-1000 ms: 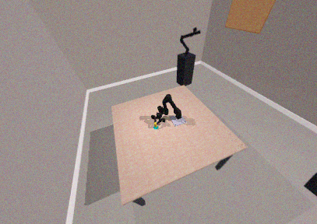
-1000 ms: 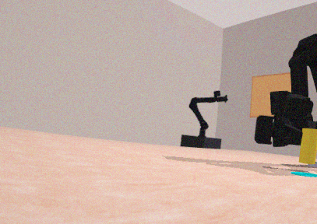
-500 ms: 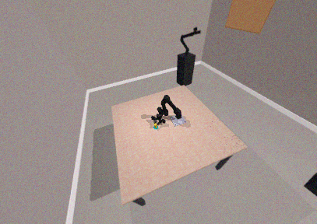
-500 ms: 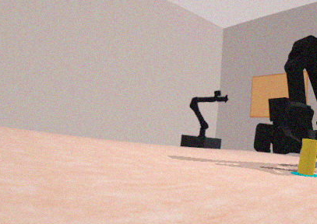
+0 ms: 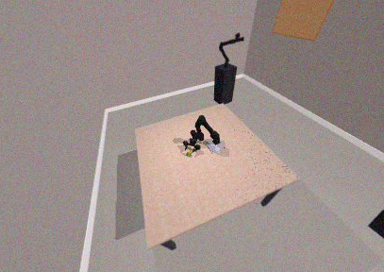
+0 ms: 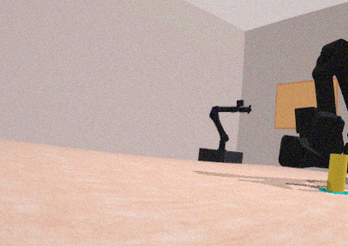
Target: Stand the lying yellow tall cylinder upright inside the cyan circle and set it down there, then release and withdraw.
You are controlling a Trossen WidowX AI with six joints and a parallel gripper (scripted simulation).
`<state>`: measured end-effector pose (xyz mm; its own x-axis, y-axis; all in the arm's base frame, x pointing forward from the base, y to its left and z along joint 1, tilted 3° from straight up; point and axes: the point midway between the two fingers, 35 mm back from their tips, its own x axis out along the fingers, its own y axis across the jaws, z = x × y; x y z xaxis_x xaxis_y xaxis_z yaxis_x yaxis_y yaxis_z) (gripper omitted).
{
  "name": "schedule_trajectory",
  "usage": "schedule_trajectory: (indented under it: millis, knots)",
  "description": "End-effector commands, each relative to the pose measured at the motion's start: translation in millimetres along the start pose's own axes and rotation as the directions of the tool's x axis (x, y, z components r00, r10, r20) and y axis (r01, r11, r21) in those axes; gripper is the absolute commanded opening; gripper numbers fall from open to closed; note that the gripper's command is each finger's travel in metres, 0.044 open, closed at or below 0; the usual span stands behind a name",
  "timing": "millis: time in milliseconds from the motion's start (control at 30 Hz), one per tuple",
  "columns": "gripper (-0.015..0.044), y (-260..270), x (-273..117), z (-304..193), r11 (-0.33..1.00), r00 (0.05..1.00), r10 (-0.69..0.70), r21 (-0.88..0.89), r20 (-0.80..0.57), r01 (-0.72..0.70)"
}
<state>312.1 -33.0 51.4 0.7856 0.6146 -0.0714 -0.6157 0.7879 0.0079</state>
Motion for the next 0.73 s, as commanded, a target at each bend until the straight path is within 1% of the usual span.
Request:
schedule_trajectory:
  millis: [0, 100, 700]
  knots:
    - [0.0400, -1, 0, 0, 1.000, 1.000, -0.004, -0.008, 0.000, 0.004]
    - [0.0400, -2, 0, 6, 1.000, 1.000, -0.004, -0.006, 0.002, 0.004]
    - [0.0400, -6, -8, 77, 1.000, 1.000, -0.009, 0.012, 0.017, 0.009]
